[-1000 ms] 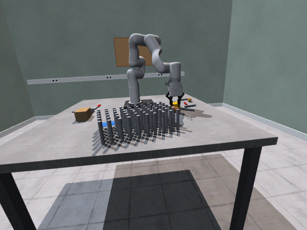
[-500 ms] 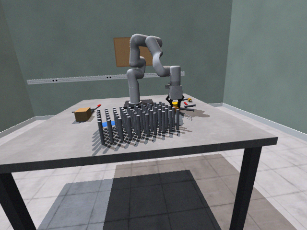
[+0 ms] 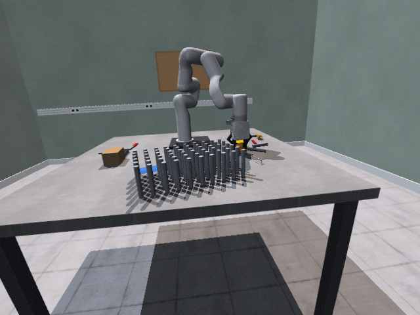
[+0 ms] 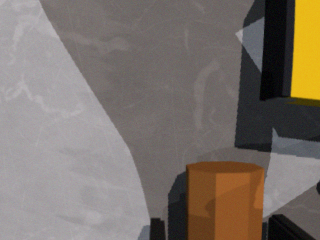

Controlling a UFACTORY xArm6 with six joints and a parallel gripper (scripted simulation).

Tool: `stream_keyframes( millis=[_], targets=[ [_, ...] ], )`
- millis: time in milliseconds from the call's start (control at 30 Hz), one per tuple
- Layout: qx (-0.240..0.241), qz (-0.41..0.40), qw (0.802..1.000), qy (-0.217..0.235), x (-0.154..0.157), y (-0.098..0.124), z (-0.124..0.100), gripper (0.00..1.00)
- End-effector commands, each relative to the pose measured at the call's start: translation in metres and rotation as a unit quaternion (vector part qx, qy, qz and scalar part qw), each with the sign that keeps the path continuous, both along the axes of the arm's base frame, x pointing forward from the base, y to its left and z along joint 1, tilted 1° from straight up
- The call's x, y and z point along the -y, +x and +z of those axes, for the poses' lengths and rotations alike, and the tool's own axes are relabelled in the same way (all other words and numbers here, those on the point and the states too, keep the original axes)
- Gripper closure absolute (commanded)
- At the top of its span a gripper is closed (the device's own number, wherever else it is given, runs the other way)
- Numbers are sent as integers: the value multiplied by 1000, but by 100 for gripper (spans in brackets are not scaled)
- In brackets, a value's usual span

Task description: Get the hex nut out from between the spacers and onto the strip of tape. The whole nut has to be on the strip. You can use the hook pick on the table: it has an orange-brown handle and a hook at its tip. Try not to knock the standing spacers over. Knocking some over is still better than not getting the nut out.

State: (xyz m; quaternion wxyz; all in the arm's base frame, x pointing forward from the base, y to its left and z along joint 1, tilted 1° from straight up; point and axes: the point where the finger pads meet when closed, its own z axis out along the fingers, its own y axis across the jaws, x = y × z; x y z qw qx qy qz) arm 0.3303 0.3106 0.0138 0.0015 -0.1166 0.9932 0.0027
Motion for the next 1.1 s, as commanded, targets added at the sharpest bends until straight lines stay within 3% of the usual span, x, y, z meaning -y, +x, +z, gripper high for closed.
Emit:
stream_keyframes(
  millis=[0,500,533,1067],
  targets=[
    [2,0,1000,2,-1,1,-2,35],
    [2,0,1000,2,-1,1,-4,35],
    [2,0,1000,2,-1,1,-4,100],
    [2,0,1000,2,-1,1,-4,100]
  ],
)
